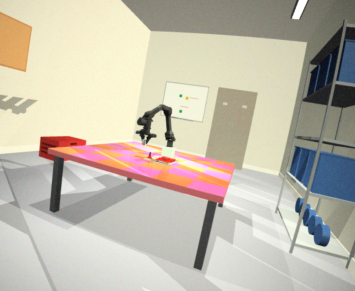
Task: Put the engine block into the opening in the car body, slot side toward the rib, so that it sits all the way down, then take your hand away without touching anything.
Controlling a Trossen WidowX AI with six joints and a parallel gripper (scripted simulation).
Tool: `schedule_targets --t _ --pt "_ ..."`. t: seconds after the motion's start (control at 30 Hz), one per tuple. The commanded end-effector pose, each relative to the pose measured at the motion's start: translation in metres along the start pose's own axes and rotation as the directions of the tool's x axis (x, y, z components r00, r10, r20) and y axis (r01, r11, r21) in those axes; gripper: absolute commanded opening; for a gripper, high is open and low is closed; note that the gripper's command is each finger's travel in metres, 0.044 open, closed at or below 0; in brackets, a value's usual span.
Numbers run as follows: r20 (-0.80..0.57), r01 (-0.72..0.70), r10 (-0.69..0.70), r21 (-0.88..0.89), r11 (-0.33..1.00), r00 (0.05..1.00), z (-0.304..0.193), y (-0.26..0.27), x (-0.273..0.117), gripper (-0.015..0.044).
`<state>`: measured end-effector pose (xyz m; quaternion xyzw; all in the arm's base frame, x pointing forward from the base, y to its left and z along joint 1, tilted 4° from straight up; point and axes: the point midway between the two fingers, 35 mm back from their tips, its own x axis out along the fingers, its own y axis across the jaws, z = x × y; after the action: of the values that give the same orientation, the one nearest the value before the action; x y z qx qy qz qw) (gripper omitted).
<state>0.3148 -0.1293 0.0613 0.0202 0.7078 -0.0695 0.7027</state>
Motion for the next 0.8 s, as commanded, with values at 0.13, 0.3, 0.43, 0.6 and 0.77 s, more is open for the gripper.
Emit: schedule_targets --t 0.13,0.3,0.43,0.6,0.77 --pt "0.008 -0.003 0.003 0.004 1.0 1.0 -0.004 0.001 -0.027 0.0" --pt "0.007 -0.003 0.003 0.004 1.0 1.0 -0.004 0.001 -0.025 0.0" --pt "0.007 -0.003 0.002 0.004 1.0 1.0 -0.005 0.0 -0.004 0.0" --pt "0.012 -0.003 0.002 0.004 1.0 1.0 -0.005 0.0 -0.005 0.0" --pt "0.05 -0.002 0.002 0.004 1.0 0.999 -0.006 0.0 -0.007 0.0"
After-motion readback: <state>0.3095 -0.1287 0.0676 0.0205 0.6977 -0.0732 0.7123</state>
